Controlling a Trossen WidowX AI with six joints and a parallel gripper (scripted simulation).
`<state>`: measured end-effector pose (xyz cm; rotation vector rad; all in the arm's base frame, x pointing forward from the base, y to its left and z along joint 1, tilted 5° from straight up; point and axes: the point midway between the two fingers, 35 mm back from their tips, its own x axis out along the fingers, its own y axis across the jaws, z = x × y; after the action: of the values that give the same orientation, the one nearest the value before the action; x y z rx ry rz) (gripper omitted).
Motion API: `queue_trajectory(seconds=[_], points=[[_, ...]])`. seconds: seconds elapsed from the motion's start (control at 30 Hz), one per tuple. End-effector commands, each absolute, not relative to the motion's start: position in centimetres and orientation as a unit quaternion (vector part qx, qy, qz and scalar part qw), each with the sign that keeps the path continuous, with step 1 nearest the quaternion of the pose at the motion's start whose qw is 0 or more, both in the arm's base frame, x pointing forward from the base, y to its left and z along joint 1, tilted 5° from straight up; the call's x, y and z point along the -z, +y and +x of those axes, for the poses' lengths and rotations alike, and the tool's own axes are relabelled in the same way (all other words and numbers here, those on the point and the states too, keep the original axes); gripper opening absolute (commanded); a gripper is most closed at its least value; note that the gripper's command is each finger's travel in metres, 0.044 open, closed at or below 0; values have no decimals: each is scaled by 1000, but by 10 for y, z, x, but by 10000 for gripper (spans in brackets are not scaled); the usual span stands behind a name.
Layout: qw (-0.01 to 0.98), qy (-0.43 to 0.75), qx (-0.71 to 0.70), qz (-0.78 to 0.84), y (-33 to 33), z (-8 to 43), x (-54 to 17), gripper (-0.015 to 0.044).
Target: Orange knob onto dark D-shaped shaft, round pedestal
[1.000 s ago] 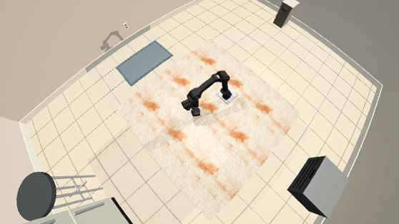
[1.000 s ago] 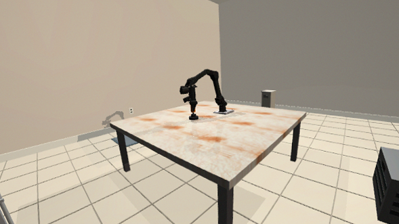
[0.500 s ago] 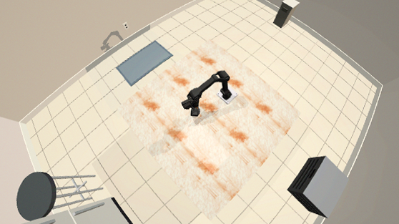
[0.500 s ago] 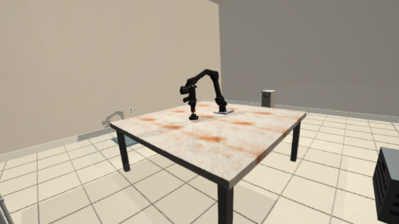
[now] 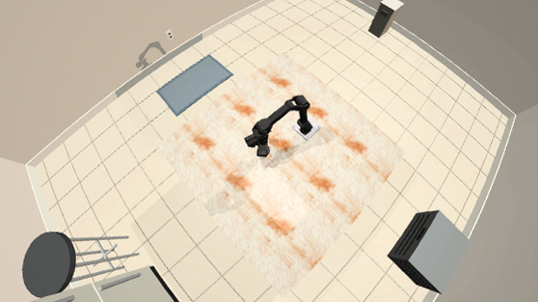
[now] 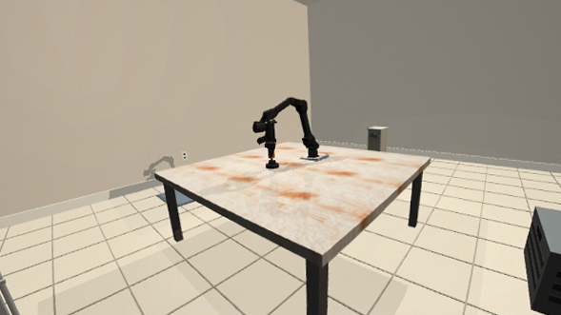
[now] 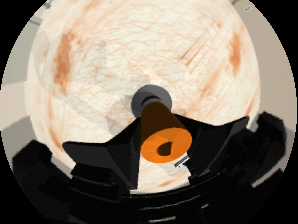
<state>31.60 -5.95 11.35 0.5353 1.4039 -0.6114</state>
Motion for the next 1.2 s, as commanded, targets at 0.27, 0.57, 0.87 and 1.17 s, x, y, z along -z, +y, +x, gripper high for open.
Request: queue_trajectory(seconds=[0.27,0.57,0.87,1.17], points=[[666,601,327,298,-59,317,-117,0],[659,595,339,311,-59,315,-114,0],[659,595,339,311,-60,316,-113,0],[659,595,339,311,-60,316,-112,0]])
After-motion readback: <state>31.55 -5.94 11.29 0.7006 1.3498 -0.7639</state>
